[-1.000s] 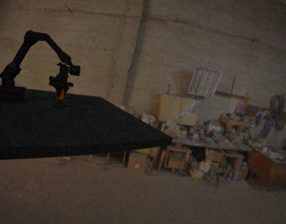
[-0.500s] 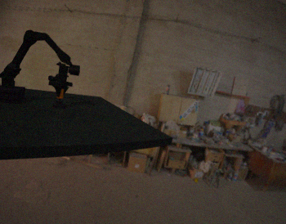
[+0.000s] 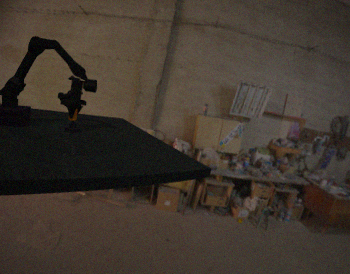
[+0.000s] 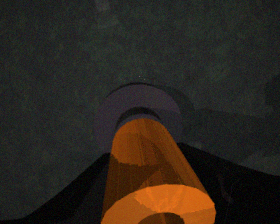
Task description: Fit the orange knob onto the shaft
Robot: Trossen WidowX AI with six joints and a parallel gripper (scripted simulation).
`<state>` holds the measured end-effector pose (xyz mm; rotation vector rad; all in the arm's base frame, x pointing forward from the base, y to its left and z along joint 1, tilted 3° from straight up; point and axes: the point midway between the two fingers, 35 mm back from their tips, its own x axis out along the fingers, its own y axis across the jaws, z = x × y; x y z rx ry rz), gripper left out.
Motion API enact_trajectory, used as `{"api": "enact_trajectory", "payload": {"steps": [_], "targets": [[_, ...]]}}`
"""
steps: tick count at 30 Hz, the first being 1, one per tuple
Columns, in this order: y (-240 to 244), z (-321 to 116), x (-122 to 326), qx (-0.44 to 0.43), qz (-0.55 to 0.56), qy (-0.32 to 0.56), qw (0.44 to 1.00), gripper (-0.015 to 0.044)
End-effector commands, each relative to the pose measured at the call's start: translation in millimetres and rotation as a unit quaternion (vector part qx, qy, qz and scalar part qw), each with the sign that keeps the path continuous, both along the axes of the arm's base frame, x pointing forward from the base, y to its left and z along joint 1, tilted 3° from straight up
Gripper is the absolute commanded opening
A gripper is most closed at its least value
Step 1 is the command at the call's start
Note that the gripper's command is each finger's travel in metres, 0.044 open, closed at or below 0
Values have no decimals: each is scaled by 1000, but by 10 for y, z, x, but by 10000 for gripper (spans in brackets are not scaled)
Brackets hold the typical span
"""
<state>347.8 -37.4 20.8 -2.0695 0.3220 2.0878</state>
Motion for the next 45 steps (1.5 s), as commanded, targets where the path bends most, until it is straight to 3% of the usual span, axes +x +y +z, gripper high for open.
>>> {"api": "enact_trajectory", "payload": {"steps": [1,34,39,45], "targets": [[-7,-3,18,-2,4,-2,1000,0],[-10,29,35,-2,0,-2,1000,0],[-9,27,24,-3,-87,-4,996,0],[-12,10,19,-5,-288,-8,957,0]]}}
